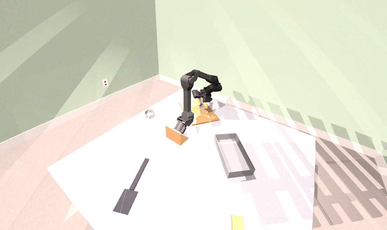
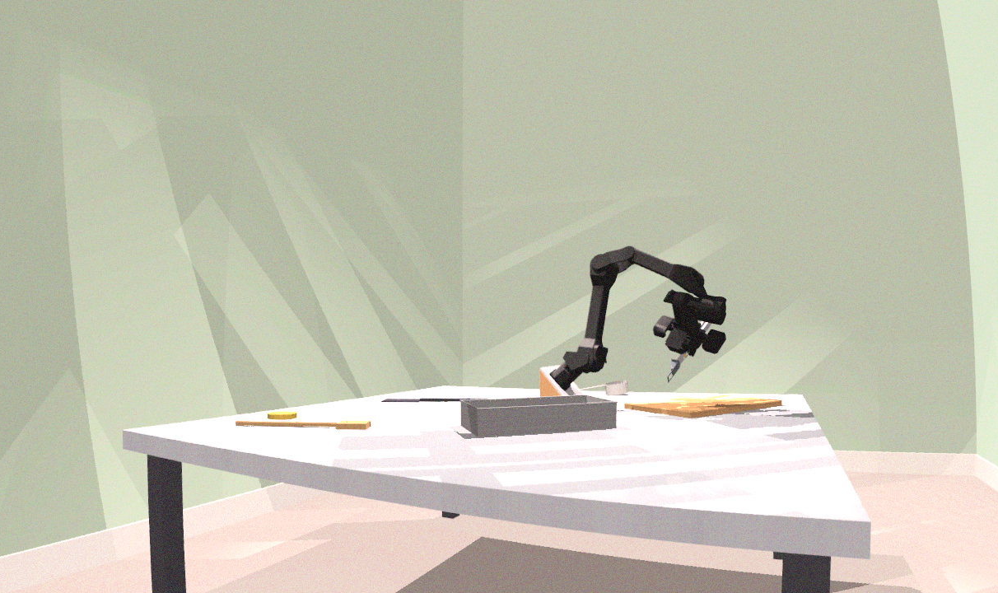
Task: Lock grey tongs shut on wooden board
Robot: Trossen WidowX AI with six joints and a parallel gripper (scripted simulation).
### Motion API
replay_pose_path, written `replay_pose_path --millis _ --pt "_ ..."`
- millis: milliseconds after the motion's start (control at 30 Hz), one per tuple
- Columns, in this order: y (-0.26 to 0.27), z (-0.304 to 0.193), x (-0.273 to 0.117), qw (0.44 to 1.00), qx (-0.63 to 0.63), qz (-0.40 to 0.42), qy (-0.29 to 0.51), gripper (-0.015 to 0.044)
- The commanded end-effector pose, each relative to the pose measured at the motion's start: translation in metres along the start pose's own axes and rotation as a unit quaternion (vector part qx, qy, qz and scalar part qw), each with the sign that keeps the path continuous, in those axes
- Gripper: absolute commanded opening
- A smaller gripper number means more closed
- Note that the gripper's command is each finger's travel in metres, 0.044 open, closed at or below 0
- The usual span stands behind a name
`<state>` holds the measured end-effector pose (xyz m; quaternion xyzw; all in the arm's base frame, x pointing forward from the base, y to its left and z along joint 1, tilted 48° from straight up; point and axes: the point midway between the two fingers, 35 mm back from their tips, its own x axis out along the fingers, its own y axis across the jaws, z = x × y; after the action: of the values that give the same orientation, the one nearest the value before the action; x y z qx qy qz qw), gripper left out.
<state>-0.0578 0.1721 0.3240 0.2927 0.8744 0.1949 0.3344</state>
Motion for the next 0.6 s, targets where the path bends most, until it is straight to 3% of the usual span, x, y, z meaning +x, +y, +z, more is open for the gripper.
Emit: replay_pose_path --millis 0,567 --pt "-0.003 0.000 0.002 0.999 0.014 -0.022 -0.027 -0.0150" --pt "-0.013 0.004 0.005 0.987 0.044 -0.066 -0.141 -0.0150"
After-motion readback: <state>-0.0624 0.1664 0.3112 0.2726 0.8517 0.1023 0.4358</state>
